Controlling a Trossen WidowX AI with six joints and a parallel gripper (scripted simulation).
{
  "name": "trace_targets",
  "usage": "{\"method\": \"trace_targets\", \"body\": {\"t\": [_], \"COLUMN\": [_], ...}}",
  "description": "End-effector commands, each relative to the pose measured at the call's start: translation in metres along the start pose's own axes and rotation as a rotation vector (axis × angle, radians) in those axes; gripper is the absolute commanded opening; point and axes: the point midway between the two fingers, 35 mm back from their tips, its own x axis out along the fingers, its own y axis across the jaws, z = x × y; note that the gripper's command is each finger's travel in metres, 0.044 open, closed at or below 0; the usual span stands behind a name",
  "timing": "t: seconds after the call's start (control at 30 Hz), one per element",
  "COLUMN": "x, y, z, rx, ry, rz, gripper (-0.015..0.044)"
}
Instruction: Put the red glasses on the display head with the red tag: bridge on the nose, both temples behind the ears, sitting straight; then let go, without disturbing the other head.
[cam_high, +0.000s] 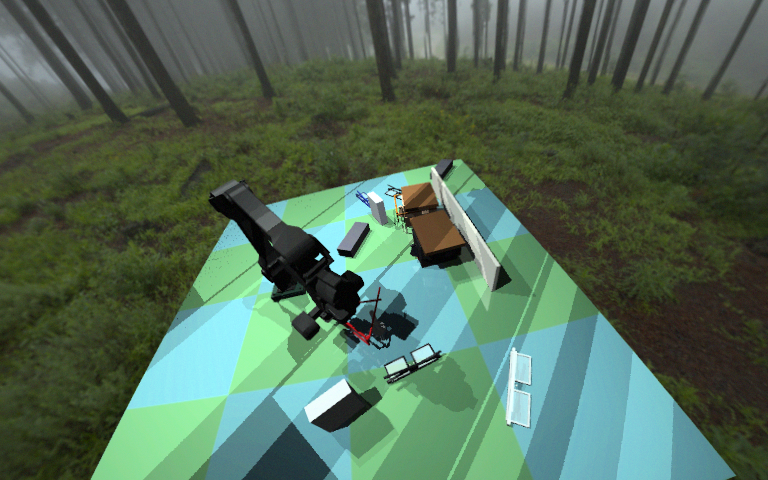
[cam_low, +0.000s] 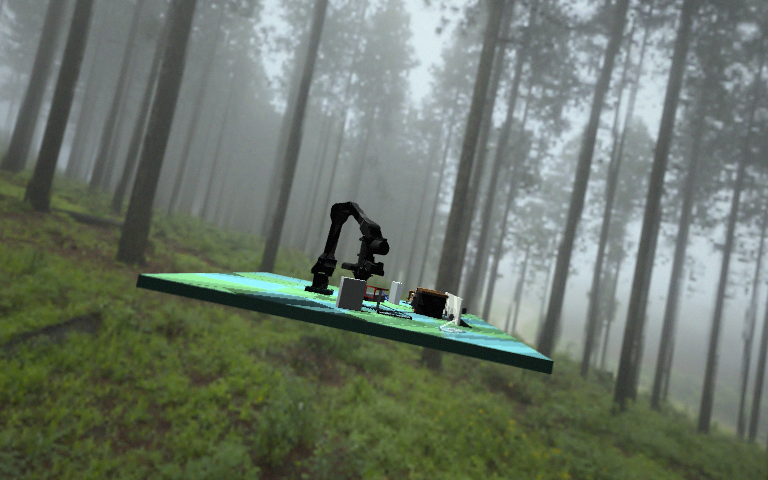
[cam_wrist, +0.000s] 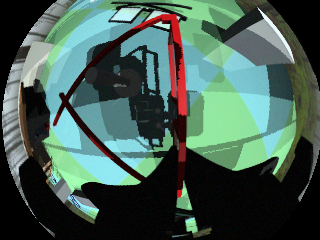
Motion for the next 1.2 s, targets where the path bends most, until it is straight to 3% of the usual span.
{"method": "trace_targets", "body": {"t": [0.0, 1.17], "x": [0.003, 0.003], "y": [-0.004, -0.013], "z": [-0.006, -0.027], "rx": [-0.001, -0.001], "ry": [0.012, 0.014], "rz": [-0.005, -0.006], "gripper": [0.0, 0.0]}}
